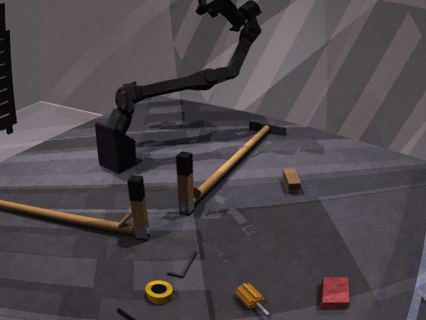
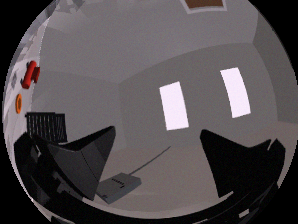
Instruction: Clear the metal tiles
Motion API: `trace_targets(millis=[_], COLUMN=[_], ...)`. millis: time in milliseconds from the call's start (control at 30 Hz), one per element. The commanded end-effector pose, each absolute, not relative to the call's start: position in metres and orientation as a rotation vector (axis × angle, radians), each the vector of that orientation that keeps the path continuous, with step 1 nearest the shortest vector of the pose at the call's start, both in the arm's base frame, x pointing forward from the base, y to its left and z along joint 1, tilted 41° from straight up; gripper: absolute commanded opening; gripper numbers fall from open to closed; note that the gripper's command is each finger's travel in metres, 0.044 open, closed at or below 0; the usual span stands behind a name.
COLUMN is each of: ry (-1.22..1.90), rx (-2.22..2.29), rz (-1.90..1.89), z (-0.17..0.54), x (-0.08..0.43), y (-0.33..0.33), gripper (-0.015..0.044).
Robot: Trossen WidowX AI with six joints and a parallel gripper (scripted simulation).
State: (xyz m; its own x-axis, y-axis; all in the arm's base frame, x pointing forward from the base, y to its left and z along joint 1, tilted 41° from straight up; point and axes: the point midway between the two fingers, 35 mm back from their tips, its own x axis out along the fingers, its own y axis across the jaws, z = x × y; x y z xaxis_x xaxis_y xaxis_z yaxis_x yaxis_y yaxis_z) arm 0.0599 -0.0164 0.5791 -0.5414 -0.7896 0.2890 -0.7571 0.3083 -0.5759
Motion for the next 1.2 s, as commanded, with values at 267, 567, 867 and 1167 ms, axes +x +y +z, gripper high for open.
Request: trace_targets(millis=[267, 567, 867, 1167], ry=[2.502, 2.502, 2.502, 2.499], rx=[-1.482, -1.482, -1.482, -1.487], rz=[-1.060, -1.060, -1.060, -1.060], z=[0.5775, 0.5775, 0.5775, 0.5779], x=[0.0611, 0.0611, 0.0611, 0.0614], y=[-0.0146, -0.0146, -0.0146, -0.0150], gripper=[0.0440, 0.0440, 0.0440, 0.0440])
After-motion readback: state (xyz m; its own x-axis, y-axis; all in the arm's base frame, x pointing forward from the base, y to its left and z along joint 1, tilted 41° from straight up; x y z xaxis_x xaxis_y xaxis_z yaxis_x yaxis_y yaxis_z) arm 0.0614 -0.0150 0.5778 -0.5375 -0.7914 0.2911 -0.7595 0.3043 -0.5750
